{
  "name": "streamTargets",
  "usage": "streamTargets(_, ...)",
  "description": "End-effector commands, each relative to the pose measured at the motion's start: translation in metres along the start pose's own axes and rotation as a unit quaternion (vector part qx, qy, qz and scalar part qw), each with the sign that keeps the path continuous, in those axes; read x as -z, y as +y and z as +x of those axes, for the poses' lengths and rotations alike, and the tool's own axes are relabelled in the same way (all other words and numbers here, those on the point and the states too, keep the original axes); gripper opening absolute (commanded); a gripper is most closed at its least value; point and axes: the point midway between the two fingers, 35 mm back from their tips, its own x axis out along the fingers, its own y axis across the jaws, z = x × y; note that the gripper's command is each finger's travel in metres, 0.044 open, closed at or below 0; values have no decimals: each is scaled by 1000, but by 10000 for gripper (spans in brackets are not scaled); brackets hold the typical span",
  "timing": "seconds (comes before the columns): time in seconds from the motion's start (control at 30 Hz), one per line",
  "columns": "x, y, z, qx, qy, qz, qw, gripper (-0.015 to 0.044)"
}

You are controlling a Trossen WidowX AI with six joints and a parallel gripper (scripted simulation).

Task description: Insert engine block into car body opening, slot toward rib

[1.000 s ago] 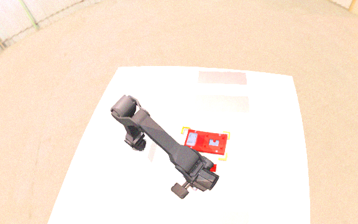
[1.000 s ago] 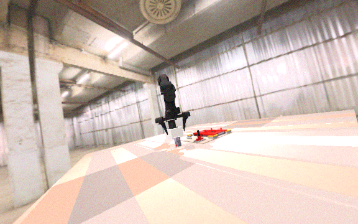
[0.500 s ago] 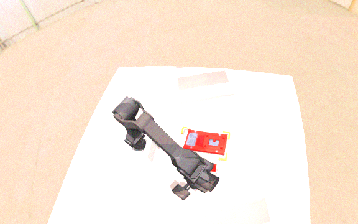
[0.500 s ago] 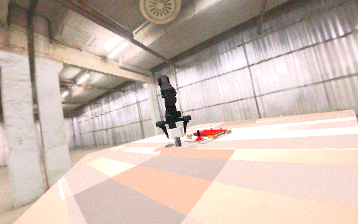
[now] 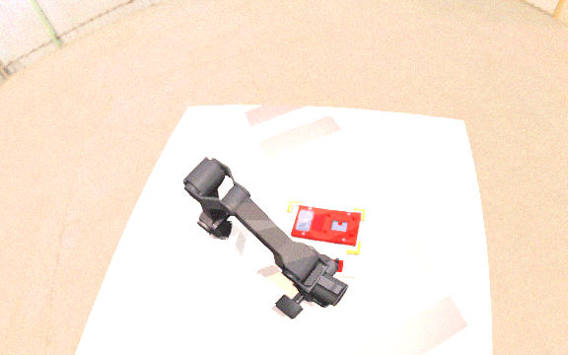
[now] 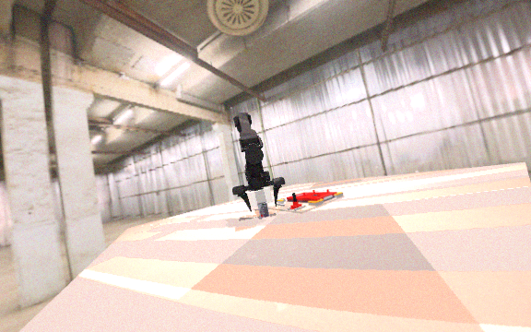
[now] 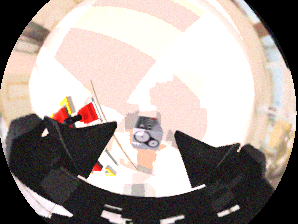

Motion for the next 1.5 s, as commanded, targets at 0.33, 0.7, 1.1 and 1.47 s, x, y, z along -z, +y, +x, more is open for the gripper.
streamTargets(0.33, 4, -1, 16, 2, 9, -3, 1000, 335)
streamTargets(0.7, 4, -1, 16, 2, 9, -3, 1000, 105)
streamTargets(1.1, 1, 1, -3, 2, 9, -3, 1000, 0)
streamTargets(1.47, -3, 4, -36, 2, 8, -3, 1000, 0)
